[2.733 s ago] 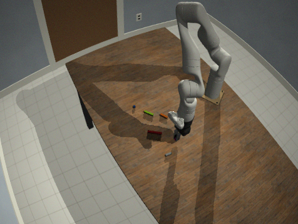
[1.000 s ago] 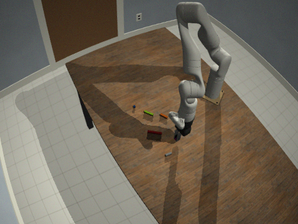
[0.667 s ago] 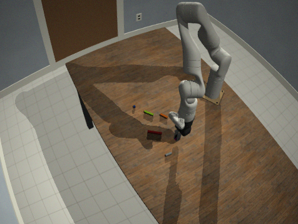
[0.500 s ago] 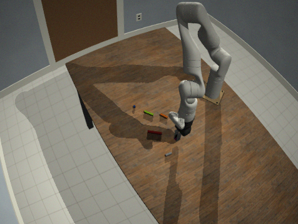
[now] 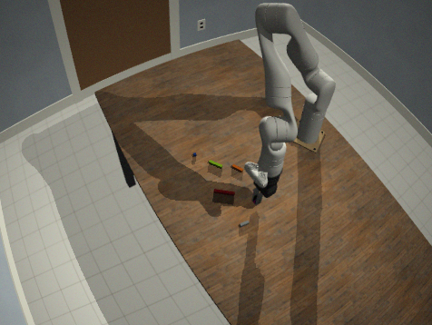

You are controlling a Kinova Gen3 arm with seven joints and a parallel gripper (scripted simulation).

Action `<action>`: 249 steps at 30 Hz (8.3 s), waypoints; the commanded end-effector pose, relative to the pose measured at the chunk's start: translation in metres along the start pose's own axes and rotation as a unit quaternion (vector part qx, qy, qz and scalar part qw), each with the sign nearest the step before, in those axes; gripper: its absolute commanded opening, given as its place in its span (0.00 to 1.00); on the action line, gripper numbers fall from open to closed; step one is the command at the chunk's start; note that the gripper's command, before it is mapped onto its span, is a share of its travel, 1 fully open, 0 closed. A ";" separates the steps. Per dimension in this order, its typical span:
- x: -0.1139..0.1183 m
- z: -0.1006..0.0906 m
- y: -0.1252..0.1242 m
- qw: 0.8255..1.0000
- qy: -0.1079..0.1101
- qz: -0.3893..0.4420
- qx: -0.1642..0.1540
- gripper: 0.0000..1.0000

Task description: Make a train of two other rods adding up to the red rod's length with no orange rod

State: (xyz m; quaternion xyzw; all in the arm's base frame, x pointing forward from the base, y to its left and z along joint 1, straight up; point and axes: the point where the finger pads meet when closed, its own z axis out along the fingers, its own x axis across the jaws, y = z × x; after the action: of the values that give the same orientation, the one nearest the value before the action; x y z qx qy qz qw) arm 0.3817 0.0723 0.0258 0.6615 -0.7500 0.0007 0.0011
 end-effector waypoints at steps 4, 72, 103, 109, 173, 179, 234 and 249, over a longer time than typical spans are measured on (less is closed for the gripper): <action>-0.001 0.000 -0.002 1.000 -0.002 0.007 0.002 0.24; 0.000 0.011 0.000 1.000 0.000 0.007 0.000 0.24; 0.000 0.011 0.000 1.000 0.000 0.007 0.000 0.42; 0.000 0.011 0.000 1.000 0.000 0.007 0.000 0.54; 0.002 -0.080 -0.002 1.000 0.001 0.012 0.001 1.00; 0.048 -0.073 -0.018 0.990 -0.005 0.140 0.001 1.00; 0.208 -0.056 -0.021 0.858 0.000 0.513 0.000 0.54; 0.208 -0.054 -0.021 0.858 -0.001 0.513 0.001 0.54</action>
State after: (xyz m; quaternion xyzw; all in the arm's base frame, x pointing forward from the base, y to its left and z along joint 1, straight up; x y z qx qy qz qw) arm 0.3751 -0.1357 0.0813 0.1929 -0.9812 0.0021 0.0021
